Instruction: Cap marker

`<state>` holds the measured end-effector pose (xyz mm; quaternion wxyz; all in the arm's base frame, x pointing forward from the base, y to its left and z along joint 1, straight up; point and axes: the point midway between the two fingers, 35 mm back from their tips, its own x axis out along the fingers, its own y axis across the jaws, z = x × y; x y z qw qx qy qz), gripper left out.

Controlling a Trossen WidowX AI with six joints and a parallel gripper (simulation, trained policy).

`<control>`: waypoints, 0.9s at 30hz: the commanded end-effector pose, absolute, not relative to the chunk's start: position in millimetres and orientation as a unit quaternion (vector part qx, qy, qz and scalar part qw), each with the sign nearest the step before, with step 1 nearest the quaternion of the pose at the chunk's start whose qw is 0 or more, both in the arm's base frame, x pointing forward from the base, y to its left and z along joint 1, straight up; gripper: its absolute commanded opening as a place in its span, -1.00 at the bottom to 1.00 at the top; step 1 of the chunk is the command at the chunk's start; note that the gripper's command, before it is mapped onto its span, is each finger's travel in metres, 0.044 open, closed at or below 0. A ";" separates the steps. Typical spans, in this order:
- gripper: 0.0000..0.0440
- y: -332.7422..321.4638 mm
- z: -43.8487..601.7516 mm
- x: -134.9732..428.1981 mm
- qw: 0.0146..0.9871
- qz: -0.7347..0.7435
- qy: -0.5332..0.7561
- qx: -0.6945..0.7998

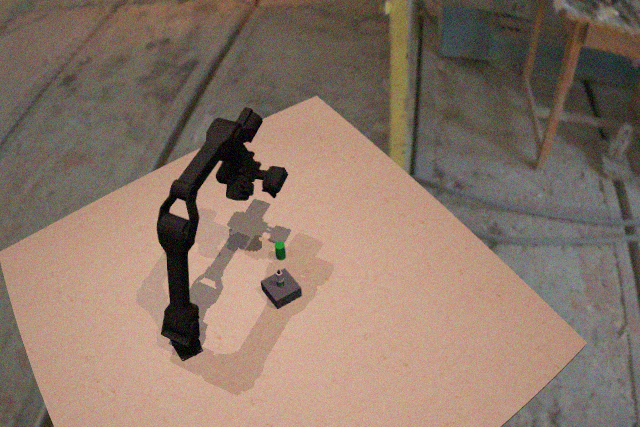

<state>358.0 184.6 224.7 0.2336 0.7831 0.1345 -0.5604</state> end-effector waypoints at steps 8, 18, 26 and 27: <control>0.52 175.7 197.4 365.8 0.210 -0.604 0.132 0.757; 0.51 165.8 177.5 371.9 0.188 -0.634 0.131 0.738; 0.51 158.1 162.5 375.9 0.172 -0.655 0.132 0.724; 0.51 157.2 160.6 376.4 0.171 -0.657 0.132 0.722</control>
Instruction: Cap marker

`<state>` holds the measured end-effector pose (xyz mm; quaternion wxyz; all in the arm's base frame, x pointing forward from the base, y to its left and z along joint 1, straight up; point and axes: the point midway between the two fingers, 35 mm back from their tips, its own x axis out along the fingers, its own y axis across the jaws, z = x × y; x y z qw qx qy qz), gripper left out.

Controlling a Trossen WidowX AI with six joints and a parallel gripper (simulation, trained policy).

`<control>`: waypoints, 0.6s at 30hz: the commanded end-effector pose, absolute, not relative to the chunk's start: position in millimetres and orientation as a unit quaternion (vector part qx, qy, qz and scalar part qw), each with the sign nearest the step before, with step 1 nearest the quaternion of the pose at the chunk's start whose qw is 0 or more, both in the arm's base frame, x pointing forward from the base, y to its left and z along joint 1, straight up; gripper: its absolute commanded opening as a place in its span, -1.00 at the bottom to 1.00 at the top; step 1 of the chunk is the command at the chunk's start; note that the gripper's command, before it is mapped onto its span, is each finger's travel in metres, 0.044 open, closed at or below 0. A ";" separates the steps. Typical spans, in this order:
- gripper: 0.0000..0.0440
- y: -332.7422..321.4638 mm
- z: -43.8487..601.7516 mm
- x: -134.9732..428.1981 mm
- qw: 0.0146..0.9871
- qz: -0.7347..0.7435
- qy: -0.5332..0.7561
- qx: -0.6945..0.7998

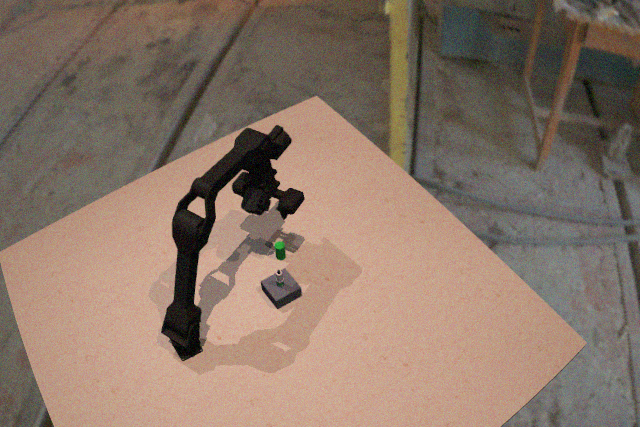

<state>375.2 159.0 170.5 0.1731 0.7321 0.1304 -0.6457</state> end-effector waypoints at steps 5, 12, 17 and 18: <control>0.50 152.6 151.0 378.4 0.162 -0.669 0.134 0.713; 0.48 146.4 136.7 380.4 0.154 -0.684 0.138 0.699; 0.47 142.4 125.5 380.5 0.150 -0.695 0.142 0.688; 0.46 141.6 123.1 380.3 0.149 -0.697 0.143 0.686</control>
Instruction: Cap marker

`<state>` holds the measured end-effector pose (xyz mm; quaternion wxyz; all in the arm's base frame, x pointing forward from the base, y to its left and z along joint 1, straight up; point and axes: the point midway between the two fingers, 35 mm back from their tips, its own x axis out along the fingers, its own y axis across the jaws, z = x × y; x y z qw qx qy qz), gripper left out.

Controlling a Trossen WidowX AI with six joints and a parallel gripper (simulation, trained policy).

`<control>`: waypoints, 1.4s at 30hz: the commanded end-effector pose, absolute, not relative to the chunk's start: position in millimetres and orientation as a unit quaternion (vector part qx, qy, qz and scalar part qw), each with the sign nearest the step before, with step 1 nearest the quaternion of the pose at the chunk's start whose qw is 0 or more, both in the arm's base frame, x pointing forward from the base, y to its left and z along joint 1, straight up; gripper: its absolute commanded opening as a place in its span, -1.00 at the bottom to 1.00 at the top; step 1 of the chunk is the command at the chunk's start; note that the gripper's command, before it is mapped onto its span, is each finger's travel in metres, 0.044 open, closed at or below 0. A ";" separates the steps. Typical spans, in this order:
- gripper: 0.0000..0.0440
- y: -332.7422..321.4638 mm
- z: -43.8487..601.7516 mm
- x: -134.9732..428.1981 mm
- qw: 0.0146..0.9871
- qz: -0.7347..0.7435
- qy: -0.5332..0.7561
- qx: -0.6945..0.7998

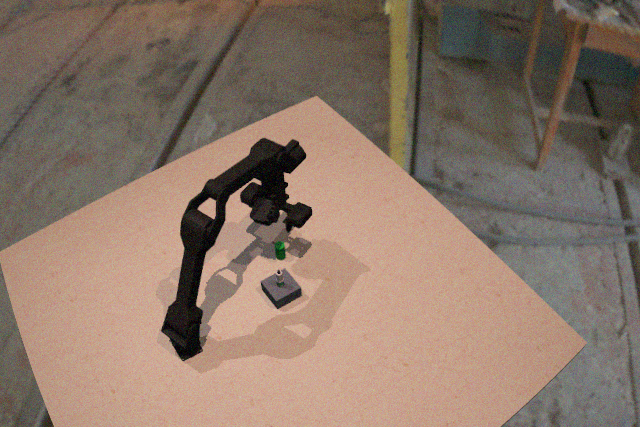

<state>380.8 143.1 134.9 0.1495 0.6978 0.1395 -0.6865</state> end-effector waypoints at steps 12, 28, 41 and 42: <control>0.37 132.9 93.9 375.6 0.150 -0.721 0.160 0.658; 0.19 125.9 56.5 366.0 0.175 -0.735 0.186 0.628; -0.74 121.2 76.5 365.6 0.201 -0.716 0.193 0.640; -0.74 120.8 80.1 366.2 0.203 -0.713 0.194 0.642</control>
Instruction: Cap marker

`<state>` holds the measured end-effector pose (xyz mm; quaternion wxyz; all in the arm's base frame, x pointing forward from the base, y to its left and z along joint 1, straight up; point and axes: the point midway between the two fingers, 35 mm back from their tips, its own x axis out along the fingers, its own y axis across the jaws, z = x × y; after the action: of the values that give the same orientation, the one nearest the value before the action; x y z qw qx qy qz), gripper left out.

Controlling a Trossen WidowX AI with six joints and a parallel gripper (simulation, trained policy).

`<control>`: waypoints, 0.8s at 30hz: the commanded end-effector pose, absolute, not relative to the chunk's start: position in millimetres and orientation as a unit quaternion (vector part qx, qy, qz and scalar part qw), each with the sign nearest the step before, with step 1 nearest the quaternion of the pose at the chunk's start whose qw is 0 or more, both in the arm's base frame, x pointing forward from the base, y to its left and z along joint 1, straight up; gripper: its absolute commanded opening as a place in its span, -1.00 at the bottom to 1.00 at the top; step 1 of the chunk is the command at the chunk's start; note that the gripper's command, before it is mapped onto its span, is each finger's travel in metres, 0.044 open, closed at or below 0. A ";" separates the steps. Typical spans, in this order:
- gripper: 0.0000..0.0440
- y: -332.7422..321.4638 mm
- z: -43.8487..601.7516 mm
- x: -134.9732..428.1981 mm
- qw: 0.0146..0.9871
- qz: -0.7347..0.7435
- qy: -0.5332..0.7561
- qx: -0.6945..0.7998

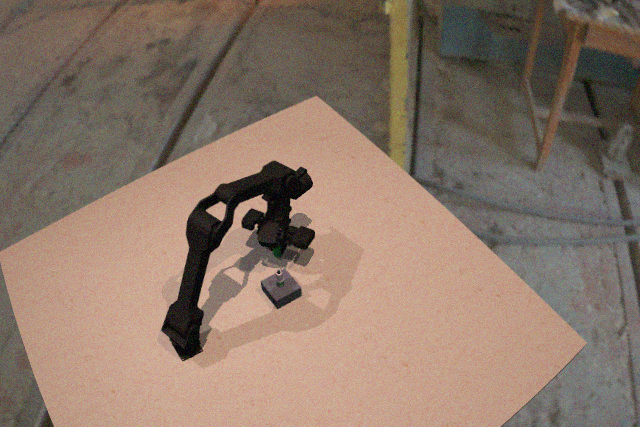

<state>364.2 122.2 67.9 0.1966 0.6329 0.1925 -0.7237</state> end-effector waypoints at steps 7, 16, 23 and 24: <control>-0.72 115.7 107.0 367.5 0.206 -0.700 0.196 0.656; -0.75 92.1 138.8 360.7 0.196 -0.697 0.194 0.662; -0.79 64.7 158.4 349.1 0.184 -0.704 0.189 0.659; -0.79 60.6 160.6 347.2 0.182 -0.705 0.188 0.659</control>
<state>352.3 69.2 152.9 0.1862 0.6583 0.1876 -0.7048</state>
